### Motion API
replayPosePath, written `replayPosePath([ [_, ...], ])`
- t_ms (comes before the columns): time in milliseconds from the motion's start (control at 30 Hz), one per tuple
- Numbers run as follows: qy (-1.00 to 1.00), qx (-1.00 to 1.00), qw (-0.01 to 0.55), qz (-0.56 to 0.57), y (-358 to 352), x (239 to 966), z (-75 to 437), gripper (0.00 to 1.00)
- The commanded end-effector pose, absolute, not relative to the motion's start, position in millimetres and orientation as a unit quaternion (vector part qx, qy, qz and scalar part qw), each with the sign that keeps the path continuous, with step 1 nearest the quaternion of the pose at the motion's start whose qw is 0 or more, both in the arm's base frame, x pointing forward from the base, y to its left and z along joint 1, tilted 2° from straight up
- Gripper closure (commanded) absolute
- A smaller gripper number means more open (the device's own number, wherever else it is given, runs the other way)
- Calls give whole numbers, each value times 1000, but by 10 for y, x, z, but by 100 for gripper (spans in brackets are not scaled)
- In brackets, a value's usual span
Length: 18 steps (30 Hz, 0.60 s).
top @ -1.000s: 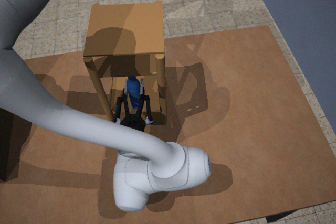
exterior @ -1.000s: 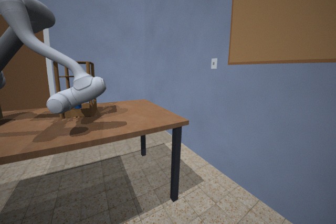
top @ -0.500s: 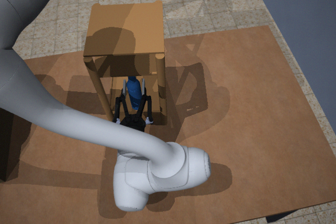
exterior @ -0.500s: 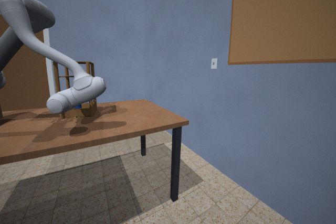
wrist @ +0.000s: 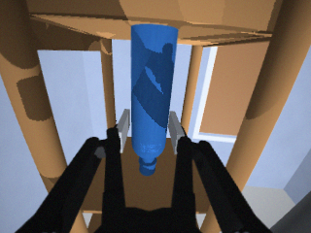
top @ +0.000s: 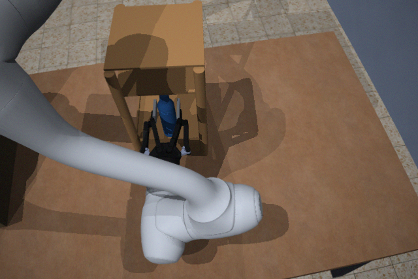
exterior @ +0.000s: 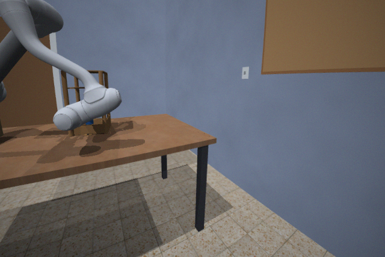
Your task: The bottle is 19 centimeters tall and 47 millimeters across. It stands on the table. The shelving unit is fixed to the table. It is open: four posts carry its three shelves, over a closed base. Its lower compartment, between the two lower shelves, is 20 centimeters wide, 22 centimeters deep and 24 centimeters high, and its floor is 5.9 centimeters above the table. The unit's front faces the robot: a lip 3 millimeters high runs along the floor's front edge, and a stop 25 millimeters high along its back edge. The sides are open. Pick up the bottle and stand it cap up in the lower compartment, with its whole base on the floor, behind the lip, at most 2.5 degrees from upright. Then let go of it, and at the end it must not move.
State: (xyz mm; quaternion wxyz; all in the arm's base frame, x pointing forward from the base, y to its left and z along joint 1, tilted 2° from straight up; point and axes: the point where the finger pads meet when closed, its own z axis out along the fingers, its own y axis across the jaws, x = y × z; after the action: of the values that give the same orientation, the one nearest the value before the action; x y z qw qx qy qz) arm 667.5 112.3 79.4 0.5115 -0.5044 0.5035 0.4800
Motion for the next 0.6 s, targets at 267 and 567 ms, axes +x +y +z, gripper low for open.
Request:
replayPosePath([
  [267, 503, -504, 512, 480, 1081, 6674, 797, 60],
  [567, 503, -504, 512, 480, 1036, 6672, 798, 60],
])
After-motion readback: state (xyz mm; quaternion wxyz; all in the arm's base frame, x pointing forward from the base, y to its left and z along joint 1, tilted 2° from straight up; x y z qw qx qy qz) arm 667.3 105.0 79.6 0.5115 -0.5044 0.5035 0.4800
